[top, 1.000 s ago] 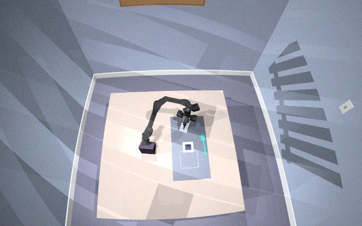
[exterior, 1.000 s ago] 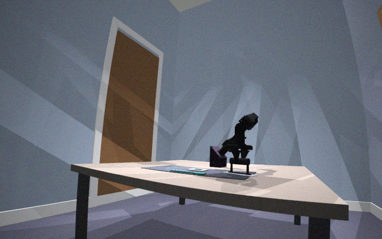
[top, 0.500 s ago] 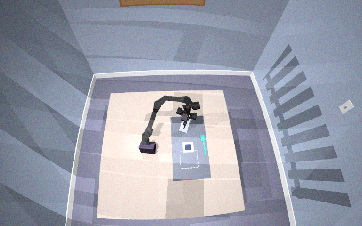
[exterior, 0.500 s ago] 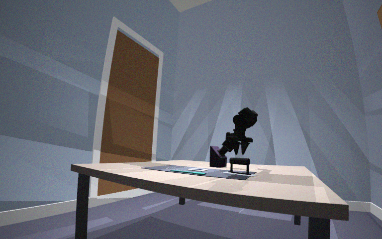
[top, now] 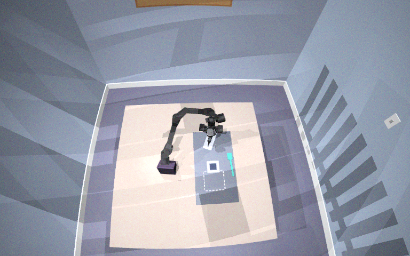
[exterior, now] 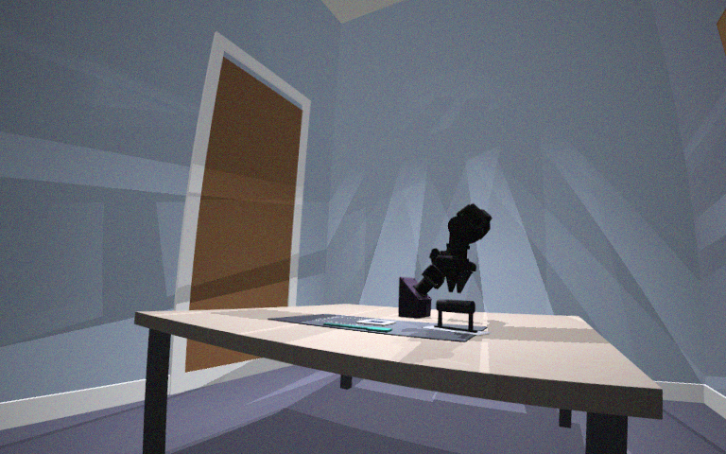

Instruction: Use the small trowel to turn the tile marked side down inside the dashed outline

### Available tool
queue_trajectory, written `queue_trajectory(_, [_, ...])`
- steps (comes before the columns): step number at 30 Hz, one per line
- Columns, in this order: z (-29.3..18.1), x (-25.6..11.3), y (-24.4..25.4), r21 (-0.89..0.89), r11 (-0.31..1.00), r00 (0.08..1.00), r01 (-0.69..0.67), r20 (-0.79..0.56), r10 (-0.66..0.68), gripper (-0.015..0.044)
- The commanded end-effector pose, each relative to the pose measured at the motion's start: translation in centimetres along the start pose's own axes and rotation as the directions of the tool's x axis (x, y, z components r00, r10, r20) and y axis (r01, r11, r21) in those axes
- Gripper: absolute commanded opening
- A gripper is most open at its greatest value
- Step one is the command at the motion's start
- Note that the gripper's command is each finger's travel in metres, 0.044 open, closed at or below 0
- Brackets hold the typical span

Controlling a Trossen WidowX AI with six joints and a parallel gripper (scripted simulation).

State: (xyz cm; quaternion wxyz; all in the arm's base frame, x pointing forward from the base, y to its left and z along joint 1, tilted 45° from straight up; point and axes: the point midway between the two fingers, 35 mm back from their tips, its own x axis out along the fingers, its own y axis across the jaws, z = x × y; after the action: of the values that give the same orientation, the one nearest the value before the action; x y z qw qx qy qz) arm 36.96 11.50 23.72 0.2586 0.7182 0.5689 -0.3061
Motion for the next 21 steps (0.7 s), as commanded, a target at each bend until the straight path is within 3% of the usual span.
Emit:
queue_trajectory(1, [0.0, 0.2, -0.3, -0.123, 0.992, 0.999, -0.024, 0.025, 0.027, 0.03])
queue_trajectory(11, [0.2, 0.8, -0.8, -0.428, 0.902, 0.993, -0.052, 0.077, 0.093, 0.03])
queue_trajectory(21, [0.2, 1.3, -1.4, -0.7, 0.713, 0.979, -0.037, 0.117, 0.166, 0.03])
